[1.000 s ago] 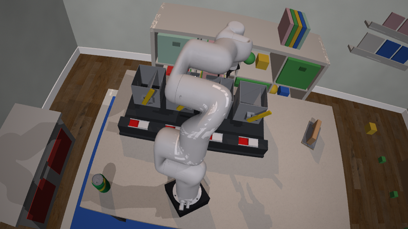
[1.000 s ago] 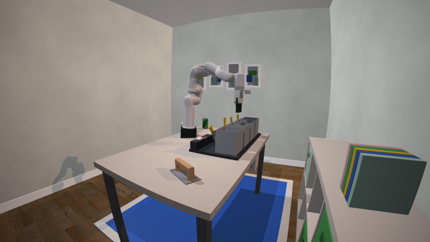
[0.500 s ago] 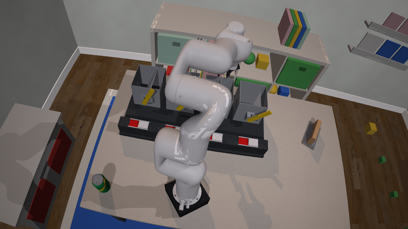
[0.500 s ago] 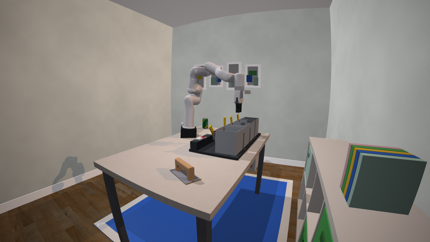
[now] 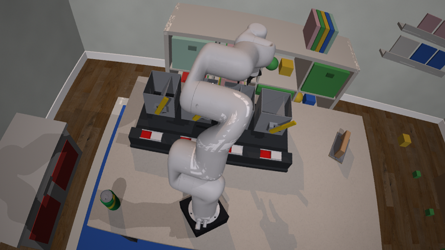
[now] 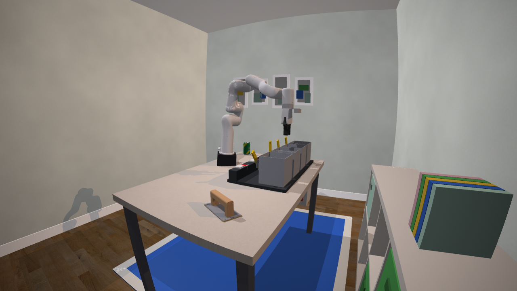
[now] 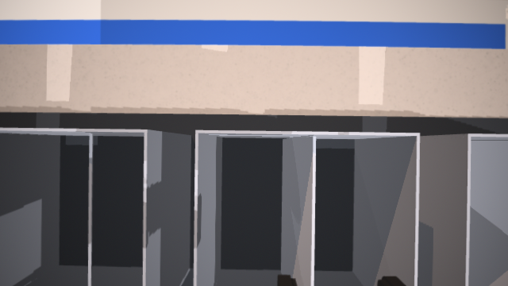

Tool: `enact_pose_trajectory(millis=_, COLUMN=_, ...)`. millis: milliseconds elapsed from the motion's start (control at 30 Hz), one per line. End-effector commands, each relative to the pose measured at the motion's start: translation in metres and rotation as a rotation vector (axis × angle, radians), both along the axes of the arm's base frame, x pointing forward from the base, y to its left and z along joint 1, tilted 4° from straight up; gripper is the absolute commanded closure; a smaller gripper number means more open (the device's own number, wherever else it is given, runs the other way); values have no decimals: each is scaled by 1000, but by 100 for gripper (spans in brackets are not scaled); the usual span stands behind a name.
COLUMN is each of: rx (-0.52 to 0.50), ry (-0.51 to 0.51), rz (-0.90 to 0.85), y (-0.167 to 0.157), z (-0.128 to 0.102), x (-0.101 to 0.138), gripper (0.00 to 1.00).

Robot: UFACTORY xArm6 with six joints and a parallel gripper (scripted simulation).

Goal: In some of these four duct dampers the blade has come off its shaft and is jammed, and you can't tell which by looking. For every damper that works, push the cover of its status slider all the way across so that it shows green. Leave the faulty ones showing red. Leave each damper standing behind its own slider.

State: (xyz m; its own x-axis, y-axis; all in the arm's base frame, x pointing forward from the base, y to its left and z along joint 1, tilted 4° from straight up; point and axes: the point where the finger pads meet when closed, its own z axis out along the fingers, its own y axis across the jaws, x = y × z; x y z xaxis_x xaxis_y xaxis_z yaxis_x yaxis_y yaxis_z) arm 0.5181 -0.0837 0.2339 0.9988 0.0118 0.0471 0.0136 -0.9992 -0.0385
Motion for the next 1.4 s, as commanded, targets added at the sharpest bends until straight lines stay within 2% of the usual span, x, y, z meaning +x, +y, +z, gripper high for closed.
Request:
enact_pose_trajectory(millis=0, rx=-1, ry=-5, rz=0, y=0, z=2, x=1, gripper=61)
enact_pose_trajectory(millis=167, rx=4, ry=-5, rz=0, y=-1, z=1, x=-5, gripper=61)
enact_pose_trajectory(millis=267, rx=31, ry=-4, rz=0, y=-6, z=-9, x=-42, gripper=61)
enact_pose_trajectory(millis=500, rx=60, ry=-4, rz=2, y=-11, z=-19, x=-81, gripper=61)
enact_pose_trajectory(millis=567, rx=60, ry=-4, rz=2, y=-11, z=-19, x=-81, gripper=61)
enact_pose_trajectory(millis=600, rx=72, ry=-4, rz=3, y=-13, z=-23, x=-96, gripper=61)
enact_pose_trajectory(millis=667, rx=80, ry=-5, rz=3, y=-14, z=-26, x=-108, gripper=61)
enact_pose_trajectory(millis=1367, rx=81, ry=-5, rz=3, y=-14, z=-27, x=-109, gripper=61)
